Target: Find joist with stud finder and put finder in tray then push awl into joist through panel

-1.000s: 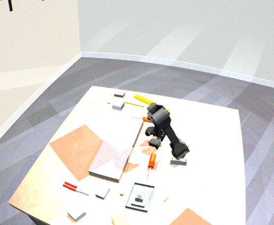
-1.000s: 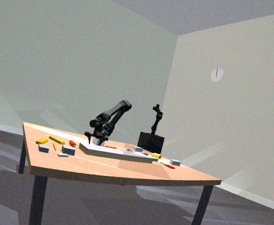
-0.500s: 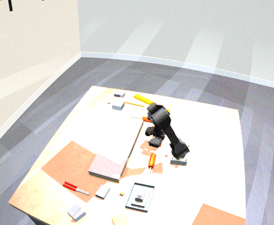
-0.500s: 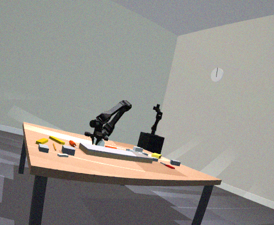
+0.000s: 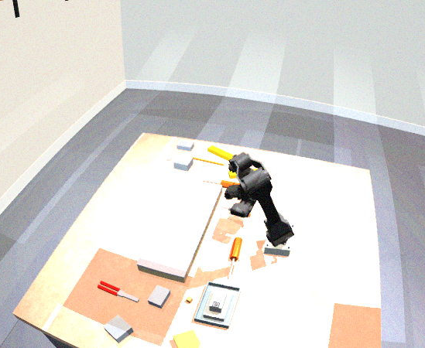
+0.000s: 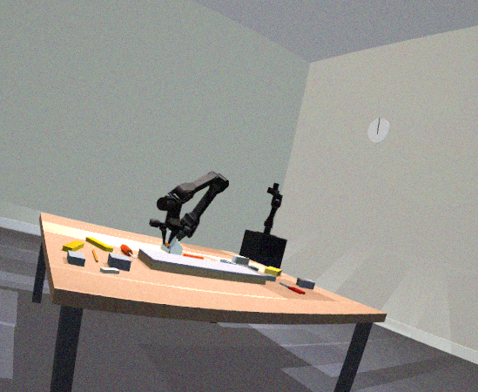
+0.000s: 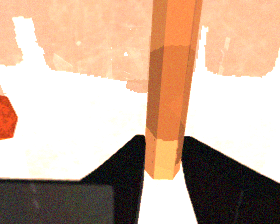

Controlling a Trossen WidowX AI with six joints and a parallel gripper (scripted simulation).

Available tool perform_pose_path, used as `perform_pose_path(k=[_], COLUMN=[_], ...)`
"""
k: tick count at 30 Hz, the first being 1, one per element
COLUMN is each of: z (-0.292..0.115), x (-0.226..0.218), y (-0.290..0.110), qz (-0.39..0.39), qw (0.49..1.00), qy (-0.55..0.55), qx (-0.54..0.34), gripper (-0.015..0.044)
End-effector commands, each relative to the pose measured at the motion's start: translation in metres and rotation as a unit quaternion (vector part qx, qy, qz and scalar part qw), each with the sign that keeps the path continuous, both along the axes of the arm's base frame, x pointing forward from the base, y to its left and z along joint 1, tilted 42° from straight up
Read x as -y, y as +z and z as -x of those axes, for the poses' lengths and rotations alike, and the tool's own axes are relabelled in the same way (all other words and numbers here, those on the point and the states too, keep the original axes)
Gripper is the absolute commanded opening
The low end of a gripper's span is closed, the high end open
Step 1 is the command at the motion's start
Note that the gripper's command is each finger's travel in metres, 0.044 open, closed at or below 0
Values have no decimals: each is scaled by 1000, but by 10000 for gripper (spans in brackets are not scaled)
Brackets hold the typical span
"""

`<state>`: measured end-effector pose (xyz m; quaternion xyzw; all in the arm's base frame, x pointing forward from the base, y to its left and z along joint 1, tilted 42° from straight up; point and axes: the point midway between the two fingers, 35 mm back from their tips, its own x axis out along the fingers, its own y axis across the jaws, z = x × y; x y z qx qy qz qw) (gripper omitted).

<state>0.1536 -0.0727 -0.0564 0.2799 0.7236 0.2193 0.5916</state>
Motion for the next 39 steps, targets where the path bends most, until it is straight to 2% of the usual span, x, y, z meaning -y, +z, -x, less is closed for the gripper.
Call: perform_pose_path(k=[1, 7, 13, 21, 29, 39], z=[-3, 0, 0, -5, -23, -61], x=[24, 45, 46, 61, 83, 104], y=[25, 56, 56, 46, 48, 72], qz=[7, 6, 13, 112, 214, 320], qw=[1000, 1000, 1000, 970, 882, 716], qy=[1, 2, 16, 207, 412, 615], qx=[5, 4, 8, 56, 86, 79], gripper=[0, 0, 0, 0, 0, 0])
